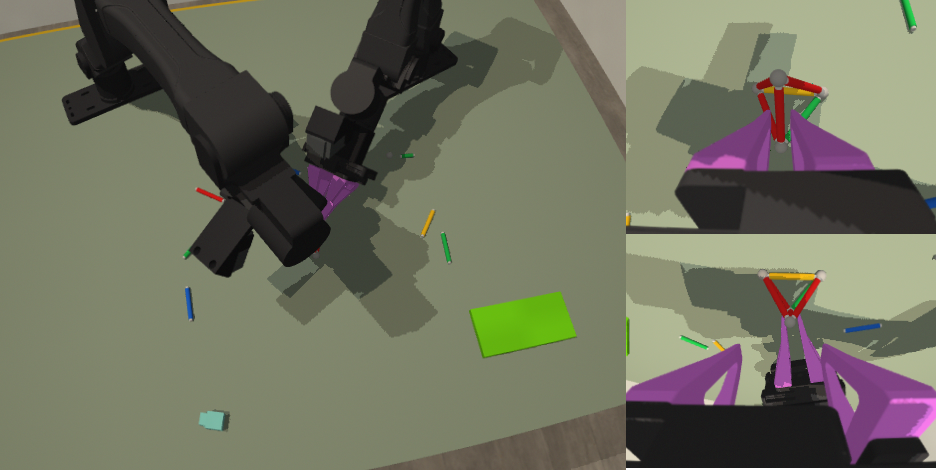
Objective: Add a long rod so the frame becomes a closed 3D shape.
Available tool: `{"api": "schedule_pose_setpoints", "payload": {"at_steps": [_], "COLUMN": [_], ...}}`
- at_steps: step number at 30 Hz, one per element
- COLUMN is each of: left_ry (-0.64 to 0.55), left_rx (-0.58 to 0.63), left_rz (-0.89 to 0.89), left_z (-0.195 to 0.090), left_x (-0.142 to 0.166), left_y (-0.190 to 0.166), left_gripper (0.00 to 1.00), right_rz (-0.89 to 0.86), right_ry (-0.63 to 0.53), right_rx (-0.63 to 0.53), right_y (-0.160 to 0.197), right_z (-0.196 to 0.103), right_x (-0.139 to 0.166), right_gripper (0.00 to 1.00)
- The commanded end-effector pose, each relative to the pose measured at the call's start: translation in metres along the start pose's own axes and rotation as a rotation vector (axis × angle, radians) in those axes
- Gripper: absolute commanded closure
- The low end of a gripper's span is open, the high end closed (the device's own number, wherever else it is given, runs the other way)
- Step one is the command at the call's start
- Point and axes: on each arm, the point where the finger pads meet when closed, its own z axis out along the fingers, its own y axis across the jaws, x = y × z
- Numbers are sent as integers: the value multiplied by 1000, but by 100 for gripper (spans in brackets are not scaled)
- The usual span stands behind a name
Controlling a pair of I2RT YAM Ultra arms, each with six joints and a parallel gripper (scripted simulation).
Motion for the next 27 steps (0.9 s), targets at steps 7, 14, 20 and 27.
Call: {"api": "schedule_pose_setpoints", "payload": {"at_steps": [7, 14, 20, 27], "left_ry": [-26, -22, 28, -54], "left_rx": [-10, -7, -52, -156], "left_rz": [-3, -4, -13, -62], "left_z": [-25, -56, -66, -100], "left_x": [-5, -4, 5, -20], "left_y": [2, 0, 16, 54], "left_gripper": [87, 87, 87, 87], "right_rz": [-5, -5, -220, -533], "right_ry": [0, 0, -114, -254], "right_rx": [12, 12, -44, -74], "right_y": [-3, -3, 11, 12], "right_z": [-6, -6, -4, -3], "right_x": [3, 3, -7, 5], "right_gripper": [36, 36, 0, 0]}}
